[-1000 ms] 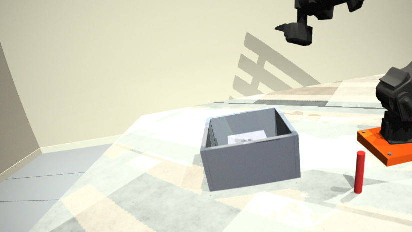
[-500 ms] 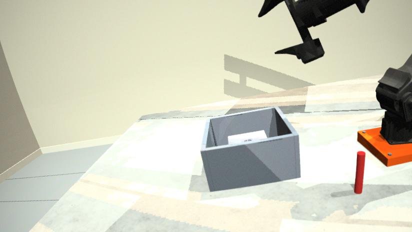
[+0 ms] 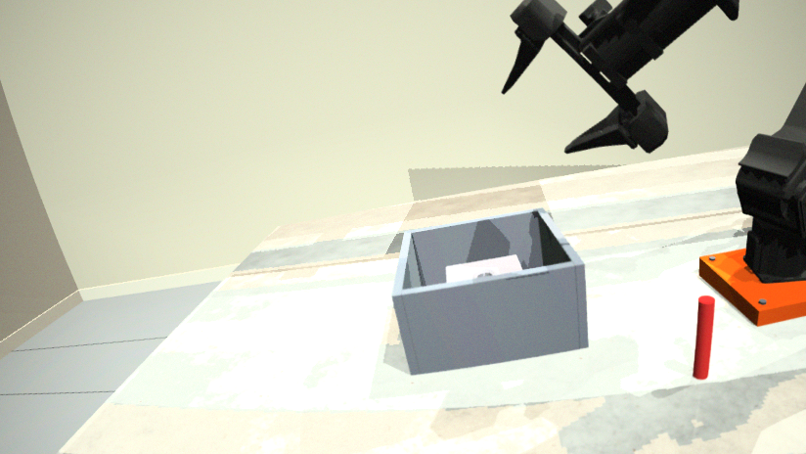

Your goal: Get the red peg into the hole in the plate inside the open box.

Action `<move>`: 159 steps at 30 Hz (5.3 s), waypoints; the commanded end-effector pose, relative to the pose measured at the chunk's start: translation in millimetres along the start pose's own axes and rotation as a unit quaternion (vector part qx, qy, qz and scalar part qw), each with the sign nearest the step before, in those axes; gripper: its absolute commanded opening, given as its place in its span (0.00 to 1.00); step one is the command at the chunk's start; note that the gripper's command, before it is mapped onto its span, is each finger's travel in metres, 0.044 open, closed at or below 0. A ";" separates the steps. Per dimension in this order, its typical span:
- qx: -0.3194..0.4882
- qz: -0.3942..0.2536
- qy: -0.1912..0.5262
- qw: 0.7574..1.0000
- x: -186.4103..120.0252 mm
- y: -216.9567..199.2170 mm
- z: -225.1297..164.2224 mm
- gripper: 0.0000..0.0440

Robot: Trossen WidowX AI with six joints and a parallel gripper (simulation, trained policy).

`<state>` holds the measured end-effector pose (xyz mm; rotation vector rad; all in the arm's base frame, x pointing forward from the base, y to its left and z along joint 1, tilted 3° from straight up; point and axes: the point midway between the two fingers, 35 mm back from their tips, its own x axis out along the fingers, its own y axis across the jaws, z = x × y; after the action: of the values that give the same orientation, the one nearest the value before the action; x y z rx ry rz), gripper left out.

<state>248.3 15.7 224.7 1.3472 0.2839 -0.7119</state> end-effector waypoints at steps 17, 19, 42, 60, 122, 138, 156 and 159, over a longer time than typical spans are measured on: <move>-0.240 -0.132 0.158 0.949 -21.4 -63.5 -68.0 1.00; -0.264 -0.147 0.176 0.937 -24.8 -72.0 -74.8 1.00; -0.419 -0.245 0.301 0.821 -29.6 -171.8 -147.4 1.00; -0.445 -0.286 0.312 0.789 -7.0 -211.4 -166.4 0.23; -0.384 -0.238 0.160 0.878 118.3 -27.9 -67.6 0.00; -0.428 -0.255 0.215 0.840 156.2 -50.6 -59.9 0.12; -0.423 -0.268 0.258 0.826 171.4 -16.6 -54.4 0.68; -0.415 -0.268 0.270 0.826 173.4 -8.0 -56.4 0.86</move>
<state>381.7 15.2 100.6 0.5603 1.3114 -0.5442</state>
